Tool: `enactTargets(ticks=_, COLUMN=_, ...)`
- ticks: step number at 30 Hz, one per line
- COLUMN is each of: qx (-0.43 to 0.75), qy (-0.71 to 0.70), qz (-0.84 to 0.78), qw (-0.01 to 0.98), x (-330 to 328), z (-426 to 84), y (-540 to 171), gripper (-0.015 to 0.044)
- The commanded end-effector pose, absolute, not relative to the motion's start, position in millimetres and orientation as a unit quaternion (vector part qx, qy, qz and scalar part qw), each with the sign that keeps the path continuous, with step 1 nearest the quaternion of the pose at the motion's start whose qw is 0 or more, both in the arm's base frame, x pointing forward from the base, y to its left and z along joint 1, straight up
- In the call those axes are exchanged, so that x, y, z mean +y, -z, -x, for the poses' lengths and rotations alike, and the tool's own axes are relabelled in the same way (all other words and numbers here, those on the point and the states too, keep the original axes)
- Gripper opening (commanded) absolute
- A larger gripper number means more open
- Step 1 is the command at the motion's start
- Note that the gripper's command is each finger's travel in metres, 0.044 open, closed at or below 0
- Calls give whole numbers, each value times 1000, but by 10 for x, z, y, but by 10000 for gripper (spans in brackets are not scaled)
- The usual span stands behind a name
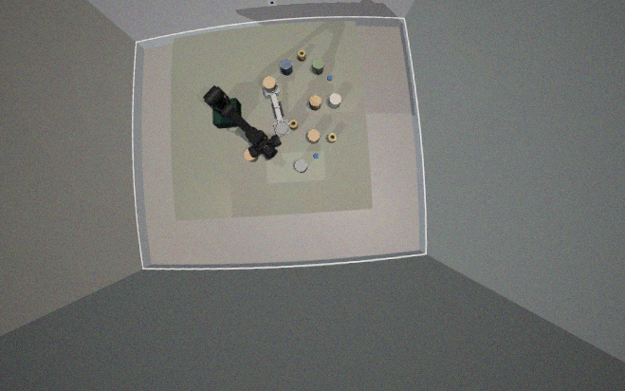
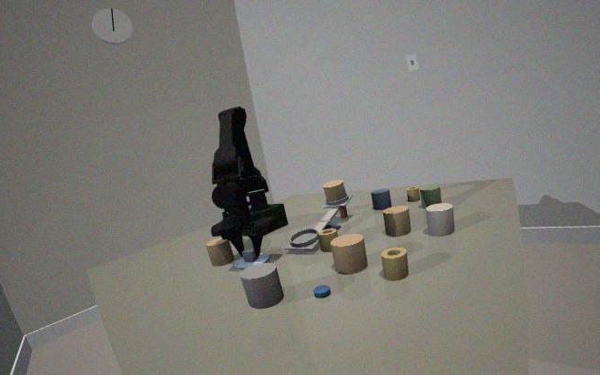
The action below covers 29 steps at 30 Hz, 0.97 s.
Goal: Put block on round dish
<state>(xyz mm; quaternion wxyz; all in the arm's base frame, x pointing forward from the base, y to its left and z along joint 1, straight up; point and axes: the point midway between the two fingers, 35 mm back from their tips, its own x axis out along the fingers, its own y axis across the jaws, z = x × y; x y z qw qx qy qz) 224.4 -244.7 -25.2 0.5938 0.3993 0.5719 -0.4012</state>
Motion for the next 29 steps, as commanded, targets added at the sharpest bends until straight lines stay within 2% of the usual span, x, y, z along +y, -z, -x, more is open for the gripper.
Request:
enactTargets(ticks=1, qx=571, qy=401, qz=-399, qw=594, x=-2450, z=-2246, y=246, gripper=341)
enactTargets(ticks=5, qx=572, qy=401, qz=-399, qw=594, x=-2455, z=-2249, y=122, gripper=440)
enactTargets(ticks=8, qx=573, qy=400, qz=-398, qw=595, x=-2442, z=-2234, y=-289, gripper=440)
enactTargets(ticks=15, qx=573, qy=400, qz=-398, qw=595, x=-2440, z=-2231, y=-344, gripper=440)
enactTargets(ticks=19, qx=571, qy=402, qz=-399, qw=594, x=-2420, z=-2214, y=-726, gripper=440)
enactTargets(ticks=29, qx=571, qy=402, qz=-399, qw=594, x=-2417, z=-2212, y=-750, gripper=440)
